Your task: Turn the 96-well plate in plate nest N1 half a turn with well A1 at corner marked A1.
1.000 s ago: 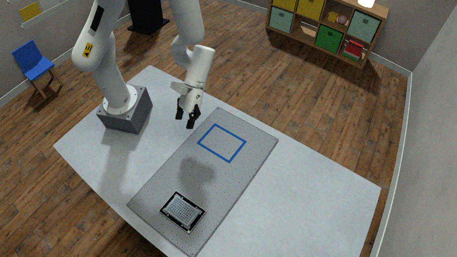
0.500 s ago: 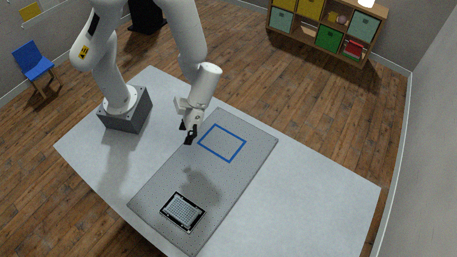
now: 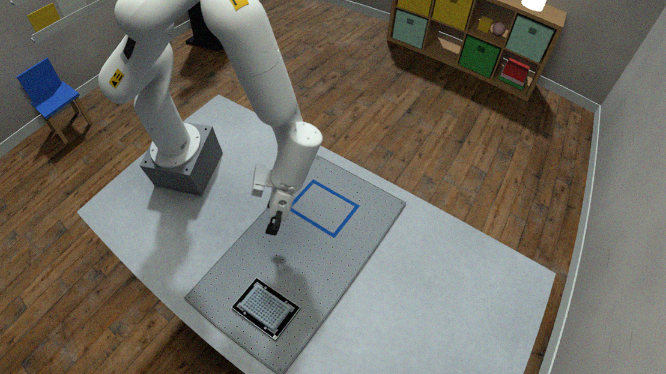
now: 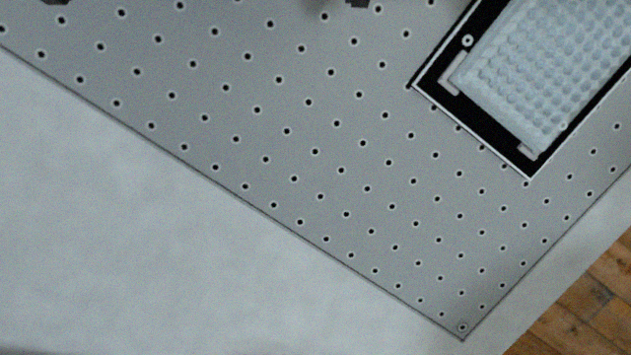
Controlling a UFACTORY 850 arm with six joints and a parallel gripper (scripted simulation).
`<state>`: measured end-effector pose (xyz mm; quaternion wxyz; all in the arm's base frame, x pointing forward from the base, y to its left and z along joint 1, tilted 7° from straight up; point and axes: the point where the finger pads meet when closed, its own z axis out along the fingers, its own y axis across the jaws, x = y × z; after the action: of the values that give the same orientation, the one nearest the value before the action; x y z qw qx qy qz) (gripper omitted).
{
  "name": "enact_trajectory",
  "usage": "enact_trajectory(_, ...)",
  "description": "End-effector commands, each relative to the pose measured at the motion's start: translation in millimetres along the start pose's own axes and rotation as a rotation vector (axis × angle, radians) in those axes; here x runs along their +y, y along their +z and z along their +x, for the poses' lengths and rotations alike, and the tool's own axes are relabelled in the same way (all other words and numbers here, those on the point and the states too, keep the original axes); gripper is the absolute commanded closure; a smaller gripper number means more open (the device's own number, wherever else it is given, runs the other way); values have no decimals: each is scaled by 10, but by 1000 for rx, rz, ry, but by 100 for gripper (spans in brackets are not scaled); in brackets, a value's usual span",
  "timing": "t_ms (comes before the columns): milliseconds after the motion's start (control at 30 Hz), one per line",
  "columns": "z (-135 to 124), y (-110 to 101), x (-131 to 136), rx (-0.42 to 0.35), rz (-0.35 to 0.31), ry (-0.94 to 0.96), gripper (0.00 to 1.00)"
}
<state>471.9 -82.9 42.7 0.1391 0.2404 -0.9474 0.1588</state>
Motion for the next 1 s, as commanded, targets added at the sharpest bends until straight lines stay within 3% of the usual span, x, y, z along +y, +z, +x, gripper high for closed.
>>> enact_trajectory(0,-48,67,-157,-30,-51,72,0)
enact_trajectory(67,-64,103,-249,-53,-81,126,0)
enact_trajectory(233,-89,160,-390,-55,-83,131,0)
enact_trajectory(367,-104,227,-578,-107,-132,243,0)
enact_trajectory(567,-117,289,-750,-108,-134,247,0)
enact_trajectory(700,-113,353,-940,-163,-171,363,0)
enact_trajectory(967,-95,456,-1246,-192,-185,426,0)
